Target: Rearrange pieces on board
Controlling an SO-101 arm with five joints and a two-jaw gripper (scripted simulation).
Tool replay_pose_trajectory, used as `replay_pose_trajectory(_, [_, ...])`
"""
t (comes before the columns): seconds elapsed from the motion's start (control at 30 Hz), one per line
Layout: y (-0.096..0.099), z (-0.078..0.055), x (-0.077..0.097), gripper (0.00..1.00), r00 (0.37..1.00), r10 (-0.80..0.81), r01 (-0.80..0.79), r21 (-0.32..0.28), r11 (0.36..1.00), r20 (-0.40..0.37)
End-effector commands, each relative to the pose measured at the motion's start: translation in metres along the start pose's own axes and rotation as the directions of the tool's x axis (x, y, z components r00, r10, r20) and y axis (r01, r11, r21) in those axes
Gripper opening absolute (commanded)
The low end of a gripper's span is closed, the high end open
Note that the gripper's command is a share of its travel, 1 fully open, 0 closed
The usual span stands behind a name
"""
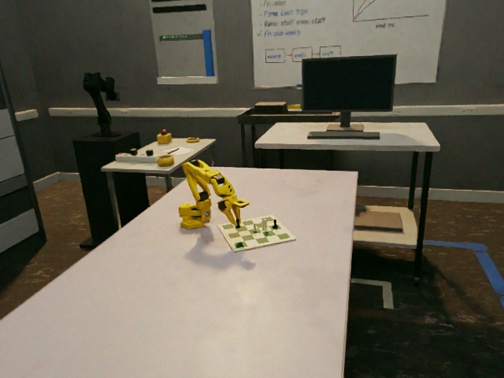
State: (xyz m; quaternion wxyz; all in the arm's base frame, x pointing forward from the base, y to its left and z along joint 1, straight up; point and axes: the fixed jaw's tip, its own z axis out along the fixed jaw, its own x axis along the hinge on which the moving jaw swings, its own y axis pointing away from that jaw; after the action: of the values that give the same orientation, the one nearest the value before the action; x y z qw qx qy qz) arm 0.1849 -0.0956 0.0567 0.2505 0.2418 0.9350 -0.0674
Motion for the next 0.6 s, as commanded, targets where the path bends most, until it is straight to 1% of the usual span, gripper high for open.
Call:
replay_pose_trajectory(0.0, [0.034,-0.003,-0.005,0.00,0.990,-0.141,0.143,-0.080,0.987,0.028])
replay_pose_trajectory(0.13, [0.079,-0.004,-0.006,0.00,0.951,-0.303,0.308,-0.175,0.935,0.053])
replay_pose_trajectory(0.2, [0.079,-0.004,-0.006,0.00,0.951,-0.303,0.308,-0.175,0.935,0.053])
replay_pose_trajectory(0.3, [0.111,-0.004,-0.006,0.00,0.914,-0.400,0.406,-0.232,0.884,0.077])
replay_pose_trajectory(0.4, [0.136,-0.005,-0.007,0.00,0.882,-0.461,0.470,-0.269,0.841,0.097])
replay_pose_trajectory(0.47, [0.146,-0.005,-0.007,0.00,0.868,-0.485,0.494,-0.283,0.822,0.105])
replay_pose_trajectory(0.57, [0.153,-0.005,-0.007,0.00,0.859,-0.499,0.508,-0.292,0.810,0.111])
